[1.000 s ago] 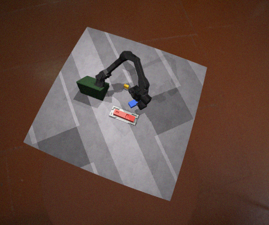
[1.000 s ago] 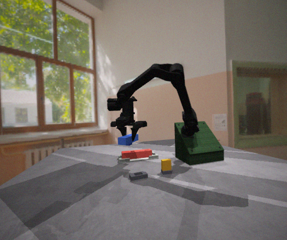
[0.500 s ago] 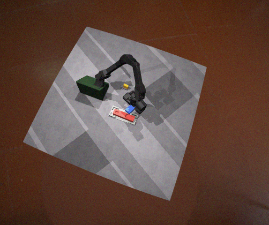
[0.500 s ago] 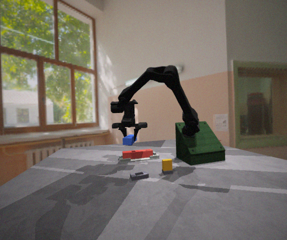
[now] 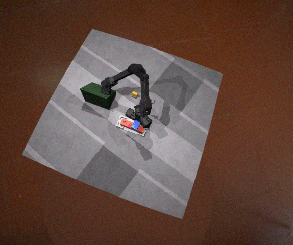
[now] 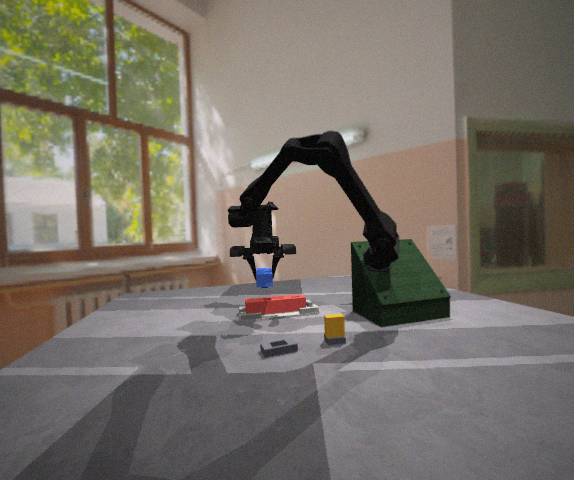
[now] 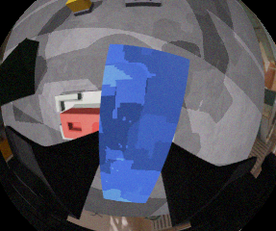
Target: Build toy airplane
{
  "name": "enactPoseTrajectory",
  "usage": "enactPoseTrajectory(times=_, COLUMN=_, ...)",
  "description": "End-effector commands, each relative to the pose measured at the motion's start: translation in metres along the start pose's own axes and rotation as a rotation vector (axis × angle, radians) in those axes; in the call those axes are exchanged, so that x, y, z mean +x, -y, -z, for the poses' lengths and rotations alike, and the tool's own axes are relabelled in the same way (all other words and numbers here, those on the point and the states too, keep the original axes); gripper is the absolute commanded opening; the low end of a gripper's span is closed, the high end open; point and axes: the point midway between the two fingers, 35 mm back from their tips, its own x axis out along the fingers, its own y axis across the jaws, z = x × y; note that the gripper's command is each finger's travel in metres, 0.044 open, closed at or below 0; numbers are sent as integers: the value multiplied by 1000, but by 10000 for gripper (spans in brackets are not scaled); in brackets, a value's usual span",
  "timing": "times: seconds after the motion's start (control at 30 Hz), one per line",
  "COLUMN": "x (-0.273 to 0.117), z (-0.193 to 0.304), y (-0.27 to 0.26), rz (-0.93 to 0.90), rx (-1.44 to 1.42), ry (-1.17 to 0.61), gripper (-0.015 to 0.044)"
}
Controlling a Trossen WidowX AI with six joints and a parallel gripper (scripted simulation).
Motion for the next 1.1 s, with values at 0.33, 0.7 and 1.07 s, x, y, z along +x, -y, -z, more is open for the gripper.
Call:
enactPoseTrajectory(times=0.33, x=6, z=22, y=-6, rz=-1, rx=-131, ry=3, gripper=158)
enactPoseTrajectory(times=0.7, x=6, z=22, y=-7, rz=-1, rx=-131, ry=3, gripper=195)
enactPoseTrajectory(times=1.07, x=7, z=23, y=-6, rz=0, rx=-131, ry=3, gripper=195)
